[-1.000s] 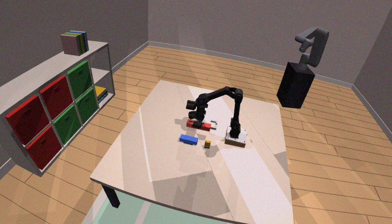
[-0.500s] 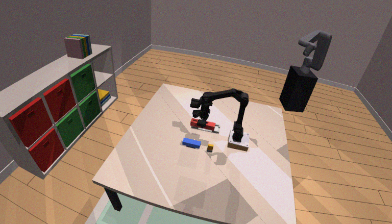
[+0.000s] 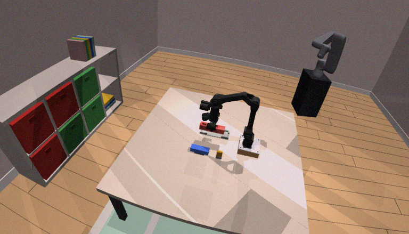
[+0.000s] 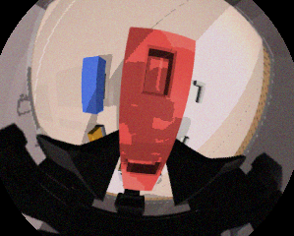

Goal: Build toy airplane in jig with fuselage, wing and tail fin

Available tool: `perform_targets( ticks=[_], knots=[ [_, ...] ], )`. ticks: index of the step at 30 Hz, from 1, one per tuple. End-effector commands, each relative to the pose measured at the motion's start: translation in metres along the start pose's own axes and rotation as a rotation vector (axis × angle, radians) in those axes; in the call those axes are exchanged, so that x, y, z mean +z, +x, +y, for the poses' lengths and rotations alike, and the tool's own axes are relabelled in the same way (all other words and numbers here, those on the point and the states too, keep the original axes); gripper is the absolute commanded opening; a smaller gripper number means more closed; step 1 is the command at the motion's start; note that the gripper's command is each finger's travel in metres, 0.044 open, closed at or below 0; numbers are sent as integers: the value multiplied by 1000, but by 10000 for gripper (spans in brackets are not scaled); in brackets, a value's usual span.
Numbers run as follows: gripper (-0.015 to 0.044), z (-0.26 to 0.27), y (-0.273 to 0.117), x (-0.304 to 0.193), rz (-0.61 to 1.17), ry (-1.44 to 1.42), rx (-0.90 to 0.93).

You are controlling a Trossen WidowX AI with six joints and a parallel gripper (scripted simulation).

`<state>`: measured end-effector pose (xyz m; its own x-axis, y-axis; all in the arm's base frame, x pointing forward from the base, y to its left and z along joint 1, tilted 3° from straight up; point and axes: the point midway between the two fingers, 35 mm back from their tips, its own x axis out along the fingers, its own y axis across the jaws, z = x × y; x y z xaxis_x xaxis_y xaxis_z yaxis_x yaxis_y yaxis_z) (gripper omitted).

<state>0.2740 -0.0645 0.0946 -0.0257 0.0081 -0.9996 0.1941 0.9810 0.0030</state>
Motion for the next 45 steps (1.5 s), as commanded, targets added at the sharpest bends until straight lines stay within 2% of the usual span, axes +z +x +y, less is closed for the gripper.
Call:
perform_targets(
  ticks=[1,33,40,45],
  knots=[
    [0,-13,7,-1,0,-6,-5],
    [0,-96,55,-27,3,-18,-12],
    [184,-96,55,-27,3,-18,-12],
    [196,-96,55,-27,3,-18,-12]
  ],
)
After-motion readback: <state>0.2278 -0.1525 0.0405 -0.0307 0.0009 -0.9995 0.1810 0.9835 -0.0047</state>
